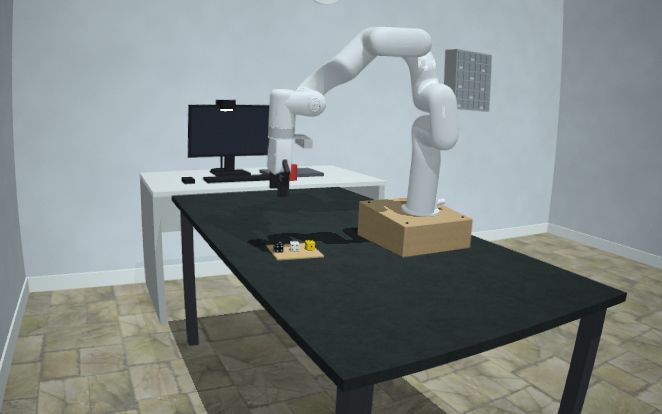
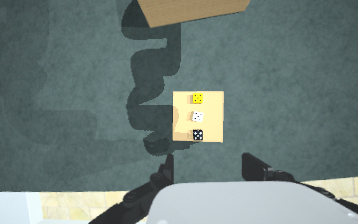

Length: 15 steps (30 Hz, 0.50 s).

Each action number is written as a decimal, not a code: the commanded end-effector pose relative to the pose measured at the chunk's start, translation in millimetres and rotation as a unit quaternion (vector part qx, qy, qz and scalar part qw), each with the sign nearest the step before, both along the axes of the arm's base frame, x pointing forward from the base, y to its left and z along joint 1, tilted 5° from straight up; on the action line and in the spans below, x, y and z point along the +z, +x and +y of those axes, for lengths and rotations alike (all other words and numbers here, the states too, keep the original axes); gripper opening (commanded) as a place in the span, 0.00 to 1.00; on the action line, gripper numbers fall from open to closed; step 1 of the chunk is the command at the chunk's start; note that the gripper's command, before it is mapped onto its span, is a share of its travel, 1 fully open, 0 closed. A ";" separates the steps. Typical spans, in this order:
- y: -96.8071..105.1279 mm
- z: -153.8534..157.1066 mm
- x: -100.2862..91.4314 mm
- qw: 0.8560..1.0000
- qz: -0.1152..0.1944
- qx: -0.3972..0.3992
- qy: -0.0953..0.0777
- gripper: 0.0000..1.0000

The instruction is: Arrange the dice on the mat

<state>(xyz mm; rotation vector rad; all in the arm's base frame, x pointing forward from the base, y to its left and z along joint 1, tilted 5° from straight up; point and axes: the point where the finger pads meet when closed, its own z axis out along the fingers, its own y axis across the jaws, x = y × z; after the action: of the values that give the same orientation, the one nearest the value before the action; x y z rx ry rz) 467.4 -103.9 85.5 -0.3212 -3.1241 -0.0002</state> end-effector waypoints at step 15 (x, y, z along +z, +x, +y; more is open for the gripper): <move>0.3 -0.8 8.6 1.000 -0.001 0.000 0.000 1.00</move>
<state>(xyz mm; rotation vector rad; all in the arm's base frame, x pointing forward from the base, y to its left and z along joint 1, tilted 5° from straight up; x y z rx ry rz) 466.4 -104.3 92.4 -0.3207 -3.1211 -0.0007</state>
